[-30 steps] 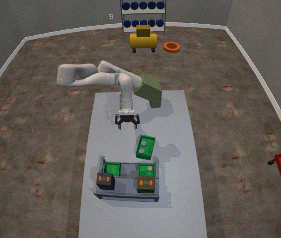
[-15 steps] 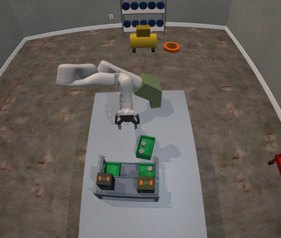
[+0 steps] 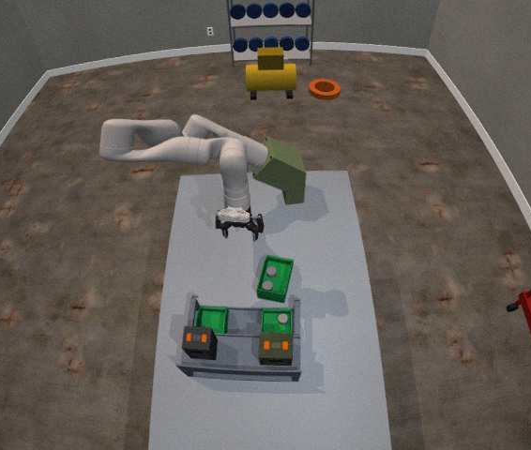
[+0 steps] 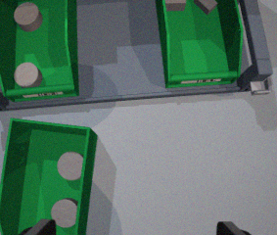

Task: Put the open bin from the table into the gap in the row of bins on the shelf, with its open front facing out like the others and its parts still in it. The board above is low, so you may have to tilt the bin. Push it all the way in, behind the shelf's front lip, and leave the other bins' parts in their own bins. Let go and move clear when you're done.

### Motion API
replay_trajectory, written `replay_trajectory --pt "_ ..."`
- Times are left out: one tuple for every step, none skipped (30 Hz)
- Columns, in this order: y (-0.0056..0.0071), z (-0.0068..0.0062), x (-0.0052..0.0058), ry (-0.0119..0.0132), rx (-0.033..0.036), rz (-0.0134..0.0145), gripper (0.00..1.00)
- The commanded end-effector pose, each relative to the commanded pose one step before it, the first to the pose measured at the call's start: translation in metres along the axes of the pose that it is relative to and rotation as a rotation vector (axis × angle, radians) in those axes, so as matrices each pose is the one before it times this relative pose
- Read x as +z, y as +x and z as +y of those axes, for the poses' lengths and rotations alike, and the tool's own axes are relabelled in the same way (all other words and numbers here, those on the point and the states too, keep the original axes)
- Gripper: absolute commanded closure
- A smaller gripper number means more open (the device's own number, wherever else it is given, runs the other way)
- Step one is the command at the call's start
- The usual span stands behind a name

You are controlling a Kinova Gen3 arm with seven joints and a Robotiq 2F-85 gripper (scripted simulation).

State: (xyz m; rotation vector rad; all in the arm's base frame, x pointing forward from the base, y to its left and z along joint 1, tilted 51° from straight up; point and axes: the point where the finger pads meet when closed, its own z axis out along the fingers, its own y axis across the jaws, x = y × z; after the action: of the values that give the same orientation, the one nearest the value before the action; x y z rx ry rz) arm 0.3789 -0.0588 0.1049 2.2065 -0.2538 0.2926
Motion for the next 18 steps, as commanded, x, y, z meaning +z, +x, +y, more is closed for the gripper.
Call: replay_trajectory --pt "0.00022 -0.00033 0.00051 -0.00081 0.01922 -0.02598 0.00" --pt "-0.00007 0.00002 0.00115 -0.00193 0.01917 -0.02734 0.00" --pt "-0.00004 0.00001 0.00115 -0.00193 0.01917 -0.02734 0.00" --pt "-0.00001 0.00001 0.00115 -0.00193 0.01917 -0.02734 0.00" --pt "0.00002 0.00001 0.00115 -0.00193 0.01917 -0.02734 0.00" --pt "0.00000 0.00000 0.00000 0.00000 0.00000 0.00000 0.00" --pt "0.00000 0.00000 0.00000 0.00000 0.00000 0.00000 0.00" --pt "0.00000 0.00000 0.00000 0.00000 0.00000 0.00000 0.00" --pt "0.00000 0.00000 0.00000 0.00000 0.00000 0.00000 0.00" --pt "0.00000 0.00000 0.00000 0.00000 0.00000 0.00000 0.00" --pt "0.00000 0.00000 0.00000 0.00000 0.00000 0.00000 0.00" --pt "0.00000 0.00000 0.00000 0.00000 0.00000 0.00000 0.00" --pt "0.00000 0.00000 0.00000 0.00000 0.00000 0.00000 0.00" --pt "0.00000 0.00000 0.00000 0.00000 0.00000 0.00000 0.00" --pt "0.00000 0.00000 0.00000 0.00000 0.00000 0.00000 0.00" --pt "0.00000 0.00000 0.00000 0.00000 0.00000 0.00000 0.00" --pt "0.00000 0.00000 0.00000 0.00000 0.00000 0.00000 0.00" --pt "0.00013 -0.01005 -0.00015 0.00011 -0.00012 0.00031 0.00"
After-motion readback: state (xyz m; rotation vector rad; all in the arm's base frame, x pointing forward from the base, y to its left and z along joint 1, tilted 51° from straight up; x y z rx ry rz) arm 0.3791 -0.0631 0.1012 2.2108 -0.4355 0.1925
